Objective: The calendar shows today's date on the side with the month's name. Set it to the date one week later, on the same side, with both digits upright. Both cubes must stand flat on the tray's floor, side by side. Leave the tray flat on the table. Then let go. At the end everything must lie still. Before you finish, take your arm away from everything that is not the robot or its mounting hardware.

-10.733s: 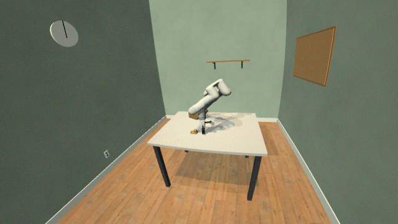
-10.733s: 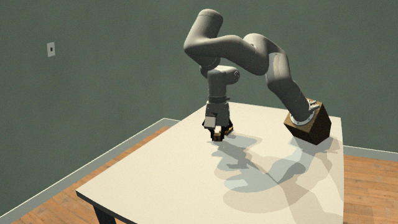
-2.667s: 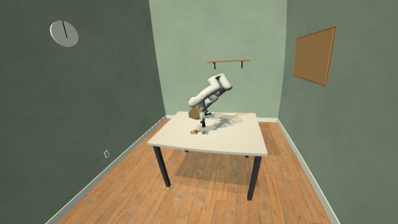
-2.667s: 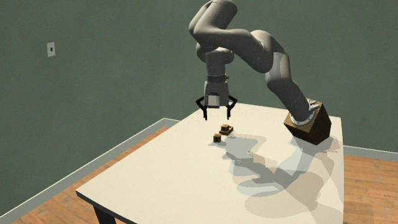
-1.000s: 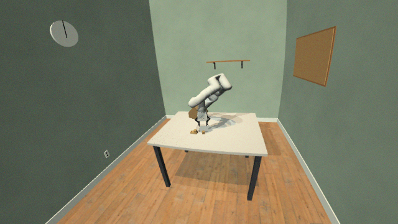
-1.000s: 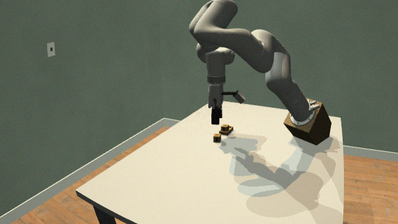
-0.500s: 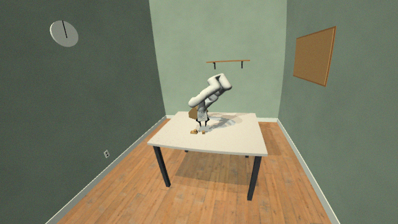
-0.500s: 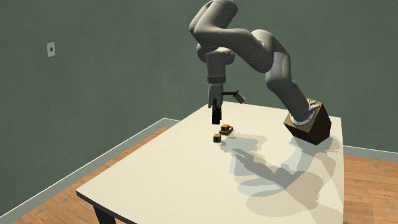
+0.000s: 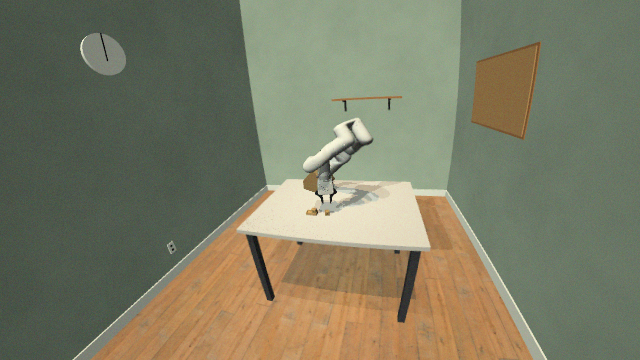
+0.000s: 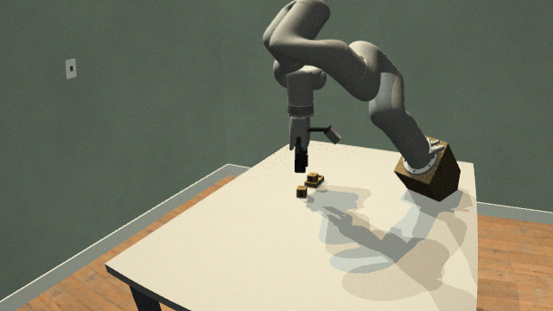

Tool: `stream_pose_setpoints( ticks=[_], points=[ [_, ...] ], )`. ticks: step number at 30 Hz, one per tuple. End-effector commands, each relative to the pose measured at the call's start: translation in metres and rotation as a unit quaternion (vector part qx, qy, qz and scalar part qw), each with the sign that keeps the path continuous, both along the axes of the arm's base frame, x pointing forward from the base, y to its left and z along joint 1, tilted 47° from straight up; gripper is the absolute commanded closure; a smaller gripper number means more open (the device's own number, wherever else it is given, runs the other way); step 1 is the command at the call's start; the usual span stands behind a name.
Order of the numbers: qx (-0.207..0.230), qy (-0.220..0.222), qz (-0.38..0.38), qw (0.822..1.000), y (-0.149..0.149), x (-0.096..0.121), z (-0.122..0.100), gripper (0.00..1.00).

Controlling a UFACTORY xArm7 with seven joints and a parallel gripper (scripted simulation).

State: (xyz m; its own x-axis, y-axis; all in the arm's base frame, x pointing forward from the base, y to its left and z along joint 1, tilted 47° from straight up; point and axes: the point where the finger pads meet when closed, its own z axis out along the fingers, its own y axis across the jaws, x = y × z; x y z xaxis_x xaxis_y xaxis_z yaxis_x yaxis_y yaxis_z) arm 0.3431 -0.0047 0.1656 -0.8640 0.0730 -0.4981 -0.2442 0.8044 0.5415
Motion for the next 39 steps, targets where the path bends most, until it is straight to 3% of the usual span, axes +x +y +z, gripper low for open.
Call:
stream_pose_setpoints(
  ticks=[1, 17, 39],
  points=[
    [0.000, -0.001, -0.001, 1.000, -0.001, 0.000, 0.001, 0.53],
    [0.000, -0.001, -0.001, 1.000, 0.001, 0.002, -0.003, 0.53],
    [0.000, -0.001, -0.001, 1.000, 0.018, 0.015, -0.023, 0.53]
  ],
)
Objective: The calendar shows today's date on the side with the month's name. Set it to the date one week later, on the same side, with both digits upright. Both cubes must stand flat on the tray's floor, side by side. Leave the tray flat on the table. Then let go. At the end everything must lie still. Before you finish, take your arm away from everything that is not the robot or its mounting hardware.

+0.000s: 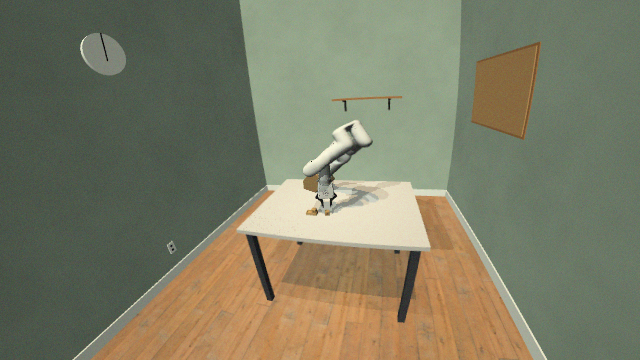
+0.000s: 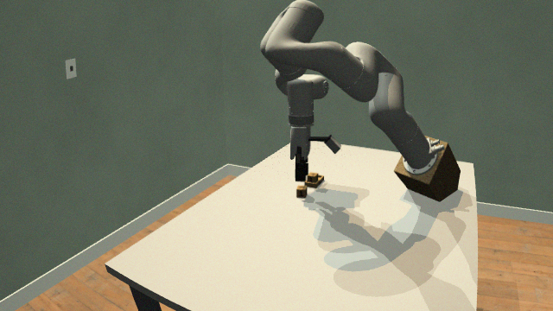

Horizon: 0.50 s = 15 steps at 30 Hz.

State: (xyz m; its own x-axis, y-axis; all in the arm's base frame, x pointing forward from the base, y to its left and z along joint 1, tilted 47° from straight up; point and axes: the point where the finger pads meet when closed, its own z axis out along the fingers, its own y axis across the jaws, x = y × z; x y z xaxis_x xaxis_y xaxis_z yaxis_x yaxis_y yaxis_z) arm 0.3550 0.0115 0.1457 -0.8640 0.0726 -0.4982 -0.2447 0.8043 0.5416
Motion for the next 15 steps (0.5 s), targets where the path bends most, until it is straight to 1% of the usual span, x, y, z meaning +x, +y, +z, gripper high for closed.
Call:
stream_pose_setpoints(
  ticks=[1, 15],
  points=[
    [0.000, -0.001, -0.001, 1.000, 0.0027, 0.0035, -0.0043, 0.53],
    [0.000, -0.001, -0.001, 1.000, 0.0108, 0.0096, -0.0143, 0.53]
  ],
)
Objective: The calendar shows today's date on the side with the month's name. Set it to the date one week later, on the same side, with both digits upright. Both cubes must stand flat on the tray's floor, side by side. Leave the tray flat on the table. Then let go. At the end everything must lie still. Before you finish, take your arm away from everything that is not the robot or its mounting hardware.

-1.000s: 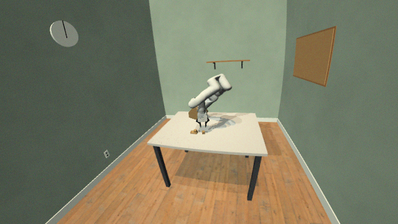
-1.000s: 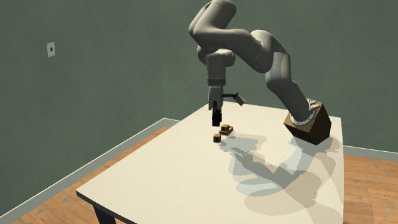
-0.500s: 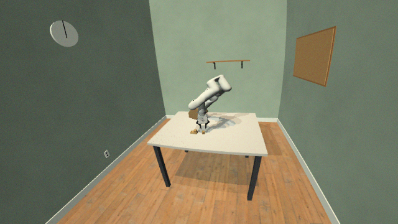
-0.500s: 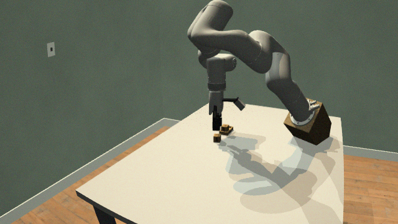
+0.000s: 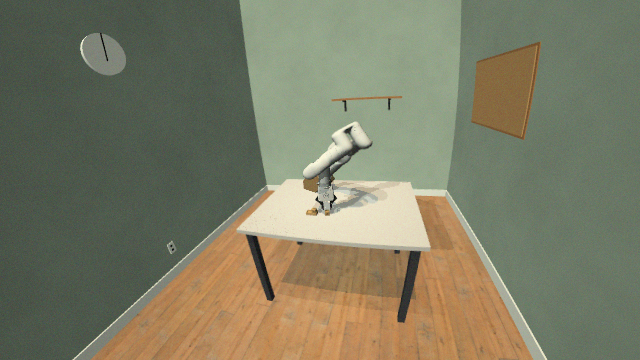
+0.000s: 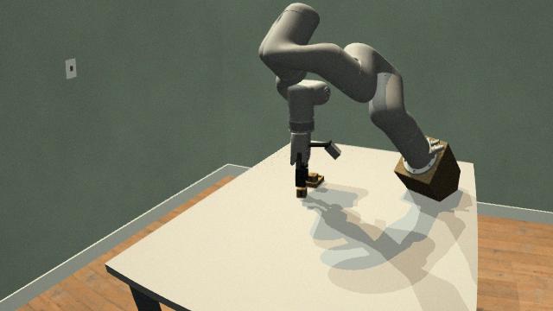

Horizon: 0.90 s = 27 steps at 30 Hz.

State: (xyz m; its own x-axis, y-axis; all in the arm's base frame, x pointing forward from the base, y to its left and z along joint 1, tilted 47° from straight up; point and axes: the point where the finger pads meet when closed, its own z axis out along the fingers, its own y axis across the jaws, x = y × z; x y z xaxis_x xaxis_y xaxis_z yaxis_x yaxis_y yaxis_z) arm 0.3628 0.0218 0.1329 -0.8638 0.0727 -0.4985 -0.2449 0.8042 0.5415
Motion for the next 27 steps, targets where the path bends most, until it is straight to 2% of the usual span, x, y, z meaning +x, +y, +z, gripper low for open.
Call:
stream_pose_setpoints(
  ticks=[1, 27],
  points=[
    [0.000, -0.001, -0.001, 1.000, 0.0009, 0.0021, -0.0021, 0.53],
    [0.000, -0.001, -0.001, 1.000, 0.0026, 0.0033, -0.0041, 0.53]
  ],
)
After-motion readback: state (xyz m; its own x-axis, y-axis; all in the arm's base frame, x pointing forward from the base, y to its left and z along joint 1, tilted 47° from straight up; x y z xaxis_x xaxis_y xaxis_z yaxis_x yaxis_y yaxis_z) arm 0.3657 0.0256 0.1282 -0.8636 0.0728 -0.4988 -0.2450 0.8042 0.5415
